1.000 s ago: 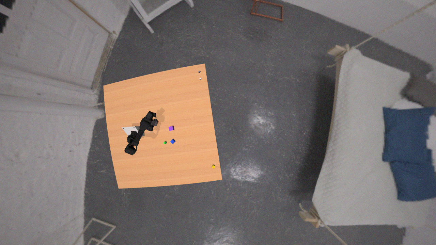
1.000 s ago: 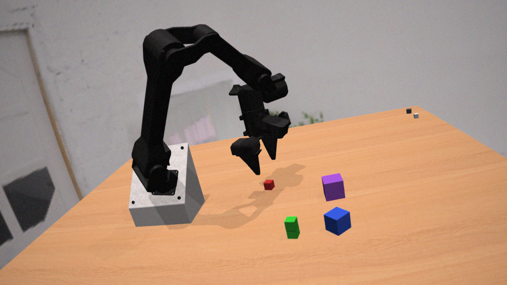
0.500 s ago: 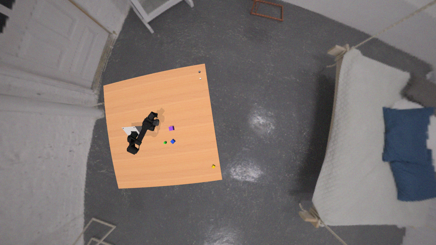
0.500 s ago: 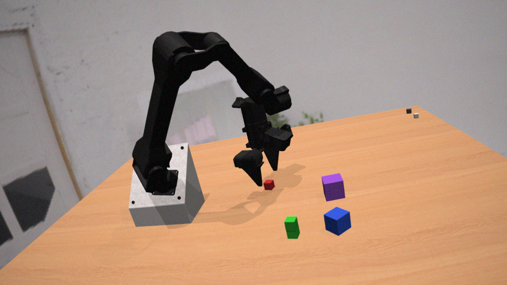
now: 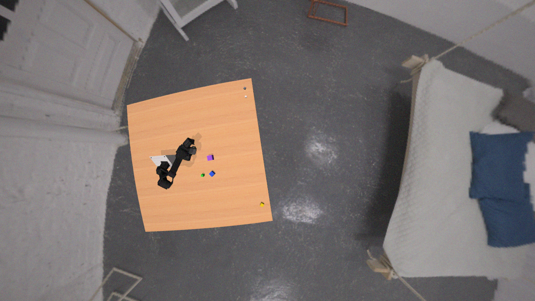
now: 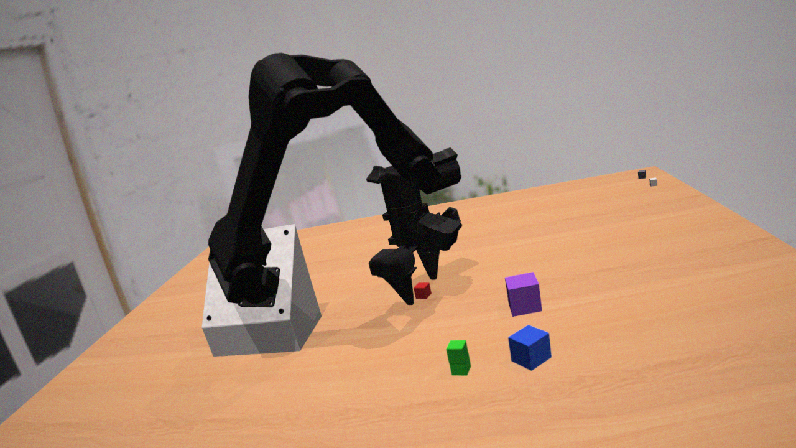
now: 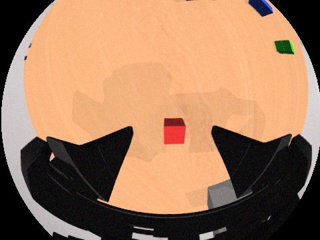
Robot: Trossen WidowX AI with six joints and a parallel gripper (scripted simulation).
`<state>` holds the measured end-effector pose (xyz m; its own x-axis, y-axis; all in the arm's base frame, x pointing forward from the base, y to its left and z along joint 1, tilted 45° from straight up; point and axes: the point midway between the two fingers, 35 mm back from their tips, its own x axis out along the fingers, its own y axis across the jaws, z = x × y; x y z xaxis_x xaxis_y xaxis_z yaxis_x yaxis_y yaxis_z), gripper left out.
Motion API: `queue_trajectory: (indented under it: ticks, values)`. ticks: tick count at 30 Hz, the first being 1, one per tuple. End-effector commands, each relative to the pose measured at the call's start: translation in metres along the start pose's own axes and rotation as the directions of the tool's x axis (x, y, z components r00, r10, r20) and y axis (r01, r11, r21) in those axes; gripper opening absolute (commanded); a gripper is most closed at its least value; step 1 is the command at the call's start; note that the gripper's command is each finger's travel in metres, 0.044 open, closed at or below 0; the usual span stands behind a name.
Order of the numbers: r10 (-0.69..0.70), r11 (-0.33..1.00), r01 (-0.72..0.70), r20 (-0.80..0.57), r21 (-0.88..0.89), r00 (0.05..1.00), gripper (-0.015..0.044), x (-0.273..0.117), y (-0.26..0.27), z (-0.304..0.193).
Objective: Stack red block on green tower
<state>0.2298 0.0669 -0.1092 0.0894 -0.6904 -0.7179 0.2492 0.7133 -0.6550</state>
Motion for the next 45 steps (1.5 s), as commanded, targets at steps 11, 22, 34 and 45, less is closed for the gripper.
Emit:
queue_trajectory:
  ticks: [11, 22, 34, 45]
  values:
    - [-0.001, 1.000, 0.001, 0.000, -0.001, 1.000, 0.0387, 0.001, -0.001, 0.000]
    - [-0.001, 1.000, 0.001, 0.000, -0.001, 1.000, 0.0099, 0.001, -0.001, 0.000]
    - [0.000, 1.000, 0.000, 0.001, -0.002, 1.000, 0.0000, -0.009, 0.000, 0.000]
    - [0.001, 1.000, -0.001, 0.003, -0.005, 1.000, 0.0000, -0.065, 0.000, -0.001]
